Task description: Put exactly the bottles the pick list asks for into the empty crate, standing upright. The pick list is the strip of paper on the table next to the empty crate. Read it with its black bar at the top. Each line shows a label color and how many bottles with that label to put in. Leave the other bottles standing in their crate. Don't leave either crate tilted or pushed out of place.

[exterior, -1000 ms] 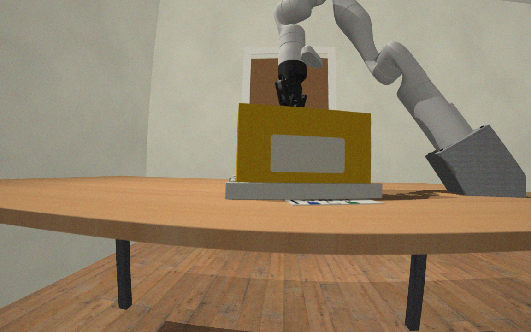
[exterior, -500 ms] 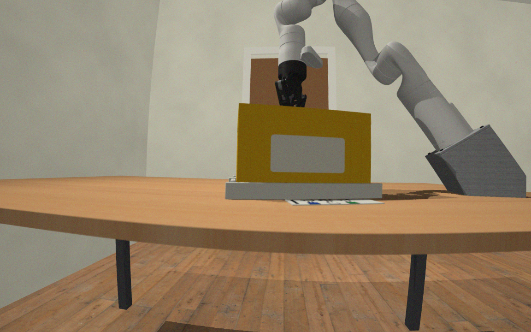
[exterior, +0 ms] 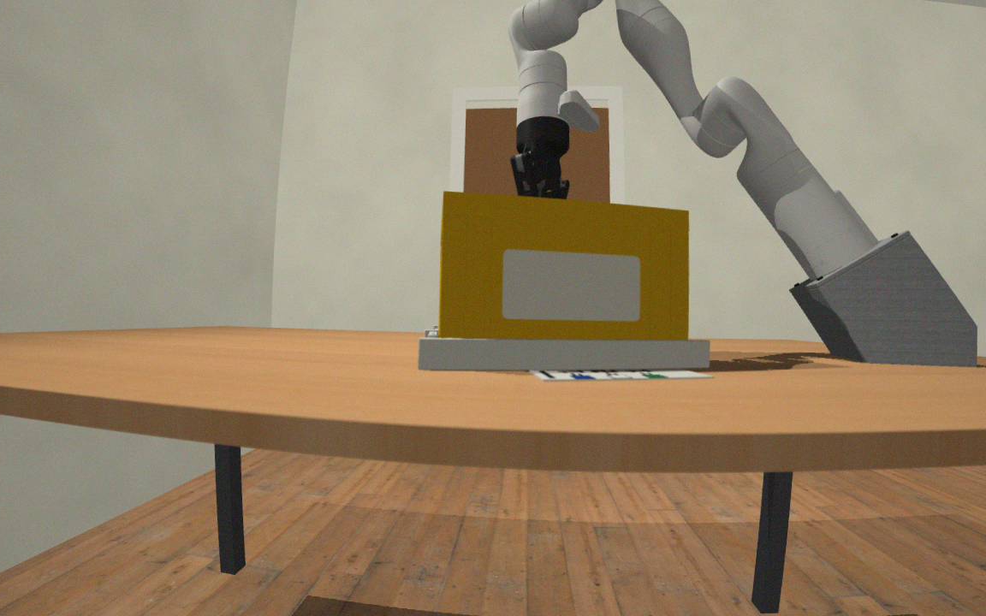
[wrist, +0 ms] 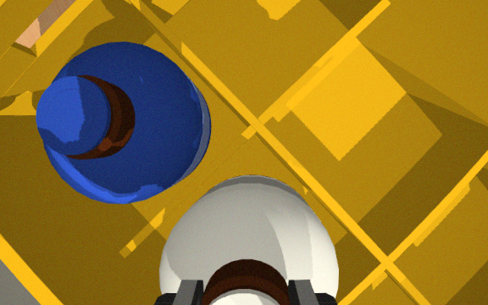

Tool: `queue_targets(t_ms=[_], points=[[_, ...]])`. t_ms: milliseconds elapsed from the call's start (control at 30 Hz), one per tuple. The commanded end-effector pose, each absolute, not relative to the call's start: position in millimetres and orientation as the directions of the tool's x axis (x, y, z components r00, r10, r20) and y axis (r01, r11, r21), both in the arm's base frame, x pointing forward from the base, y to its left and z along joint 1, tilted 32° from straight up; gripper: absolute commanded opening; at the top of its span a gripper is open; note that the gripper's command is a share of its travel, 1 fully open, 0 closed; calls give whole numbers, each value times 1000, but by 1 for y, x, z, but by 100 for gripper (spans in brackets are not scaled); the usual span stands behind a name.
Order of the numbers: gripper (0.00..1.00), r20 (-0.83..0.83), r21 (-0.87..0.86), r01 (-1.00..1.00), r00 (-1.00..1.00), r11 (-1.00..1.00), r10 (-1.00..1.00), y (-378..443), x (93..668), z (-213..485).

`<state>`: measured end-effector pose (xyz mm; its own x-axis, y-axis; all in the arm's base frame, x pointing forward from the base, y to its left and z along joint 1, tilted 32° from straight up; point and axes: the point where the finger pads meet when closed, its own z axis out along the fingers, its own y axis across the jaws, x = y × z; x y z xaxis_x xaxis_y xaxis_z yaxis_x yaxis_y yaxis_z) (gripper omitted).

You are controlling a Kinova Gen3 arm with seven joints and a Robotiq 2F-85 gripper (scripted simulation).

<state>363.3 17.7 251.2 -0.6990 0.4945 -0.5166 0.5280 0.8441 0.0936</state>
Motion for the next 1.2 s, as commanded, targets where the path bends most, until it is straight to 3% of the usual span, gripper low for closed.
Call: queue_targets(t_ms=[0, 1167], points=[[10, -517, 95, 527, -698, 844, 494, 18, 364, 251], [10, -517, 95, 527, -698, 844, 494, 15, 371, 238]])
